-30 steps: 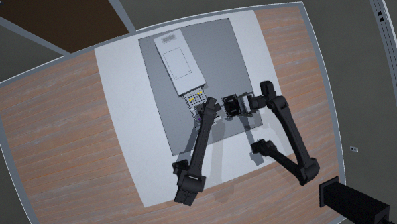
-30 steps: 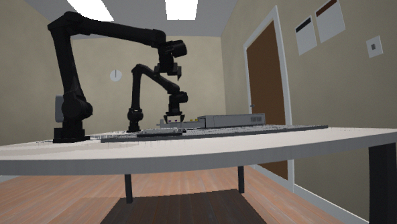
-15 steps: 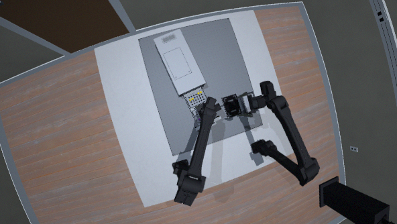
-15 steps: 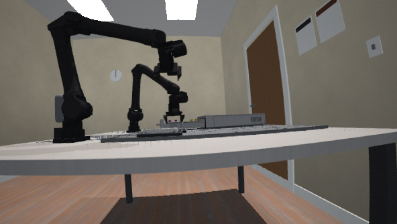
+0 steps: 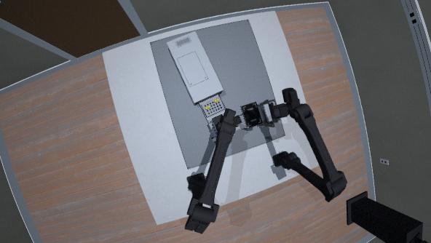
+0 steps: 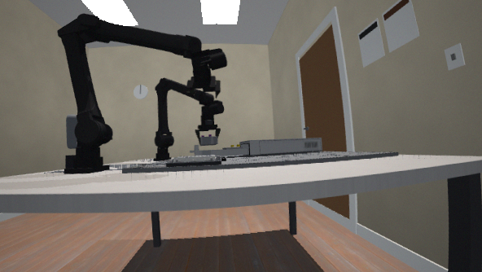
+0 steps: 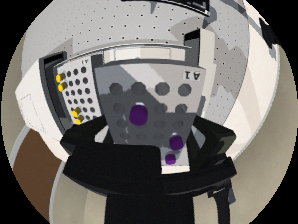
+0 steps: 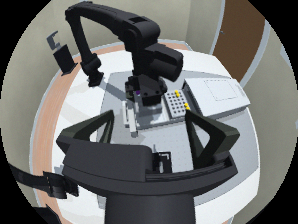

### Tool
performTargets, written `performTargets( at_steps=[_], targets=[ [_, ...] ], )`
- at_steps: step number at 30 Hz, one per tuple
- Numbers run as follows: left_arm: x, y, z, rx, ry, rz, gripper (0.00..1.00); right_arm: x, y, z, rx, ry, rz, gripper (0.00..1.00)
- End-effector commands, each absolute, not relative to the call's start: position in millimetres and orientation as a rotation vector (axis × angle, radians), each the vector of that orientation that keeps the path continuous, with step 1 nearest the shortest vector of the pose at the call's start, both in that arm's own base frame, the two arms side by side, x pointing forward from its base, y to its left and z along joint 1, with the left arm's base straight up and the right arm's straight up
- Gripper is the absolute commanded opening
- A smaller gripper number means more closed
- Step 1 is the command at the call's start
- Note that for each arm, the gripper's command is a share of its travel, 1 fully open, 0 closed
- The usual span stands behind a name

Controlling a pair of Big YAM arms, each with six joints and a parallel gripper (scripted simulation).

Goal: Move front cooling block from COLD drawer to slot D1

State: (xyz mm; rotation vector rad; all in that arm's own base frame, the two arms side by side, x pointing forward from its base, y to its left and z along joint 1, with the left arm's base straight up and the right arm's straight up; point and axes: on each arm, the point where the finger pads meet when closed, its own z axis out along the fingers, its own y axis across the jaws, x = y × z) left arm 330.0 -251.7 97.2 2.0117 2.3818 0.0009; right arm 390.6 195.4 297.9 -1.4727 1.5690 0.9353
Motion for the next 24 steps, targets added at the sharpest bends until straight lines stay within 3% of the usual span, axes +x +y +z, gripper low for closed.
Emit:
performTargets(
  at_steps=[1,24],
  targets=[
    [324,-248,150,2.003,2.341,0.004,0.84,403,204,322,-1.491,1.508,0.900,1.00],
    [306,-233,159,2.043,2.389,0.000,0.84,403,204,322,-1.491,1.508,0.900,1.00]
  ],
)
